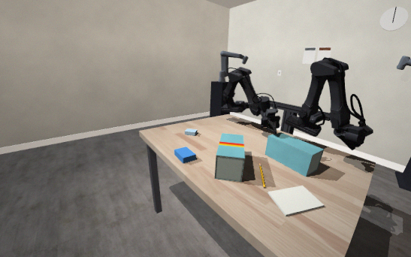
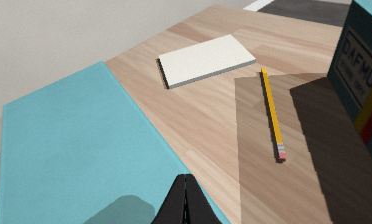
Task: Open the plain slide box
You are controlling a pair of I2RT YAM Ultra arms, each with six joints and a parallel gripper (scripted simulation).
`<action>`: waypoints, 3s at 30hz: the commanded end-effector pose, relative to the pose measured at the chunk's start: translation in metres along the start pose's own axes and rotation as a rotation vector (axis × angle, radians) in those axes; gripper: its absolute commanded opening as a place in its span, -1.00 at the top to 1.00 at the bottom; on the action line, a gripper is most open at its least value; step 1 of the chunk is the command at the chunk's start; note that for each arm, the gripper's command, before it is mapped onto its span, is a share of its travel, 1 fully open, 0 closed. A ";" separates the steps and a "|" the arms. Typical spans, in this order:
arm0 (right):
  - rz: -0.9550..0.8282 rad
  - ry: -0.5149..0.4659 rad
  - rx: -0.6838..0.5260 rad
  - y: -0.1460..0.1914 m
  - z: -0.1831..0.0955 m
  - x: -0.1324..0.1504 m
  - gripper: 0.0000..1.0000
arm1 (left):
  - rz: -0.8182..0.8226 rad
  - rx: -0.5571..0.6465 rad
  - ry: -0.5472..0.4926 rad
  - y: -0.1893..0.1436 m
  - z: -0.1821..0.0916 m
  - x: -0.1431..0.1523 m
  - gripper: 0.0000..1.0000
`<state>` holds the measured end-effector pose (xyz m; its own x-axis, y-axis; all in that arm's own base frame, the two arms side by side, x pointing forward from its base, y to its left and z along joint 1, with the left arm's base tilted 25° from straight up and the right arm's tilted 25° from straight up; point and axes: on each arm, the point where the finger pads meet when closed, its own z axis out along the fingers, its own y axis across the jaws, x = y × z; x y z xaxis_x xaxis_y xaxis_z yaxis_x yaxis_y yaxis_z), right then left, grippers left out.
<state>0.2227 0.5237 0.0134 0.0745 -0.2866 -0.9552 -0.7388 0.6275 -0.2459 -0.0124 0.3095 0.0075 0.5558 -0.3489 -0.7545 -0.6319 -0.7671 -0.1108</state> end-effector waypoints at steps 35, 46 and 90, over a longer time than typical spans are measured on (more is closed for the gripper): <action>0.170 0.007 0.283 -0.291 -0.007 -0.134 0.98 | 0.620 0.442 0.253 -0.093 -0.119 0.025 0.98; 0.219 0.044 0.385 -0.379 -0.063 -0.144 0.98 | 0.846 0.617 0.311 -0.104 -0.171 0.037 0.98; 0.282 -0.077 0.848 -0.545 -0.340 -0.226 0.98 | 1.580 1.156 0.472 -0.043 -0.305 0.102 0.98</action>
<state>0.3800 0.0018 0.4082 -0.0011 -0.0028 -1.0000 -0.0049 1.0000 -0.0028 0.2393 0.1462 0.1439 -0.7712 -0.4701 -0.4292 -0.4922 0.8680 -0.0663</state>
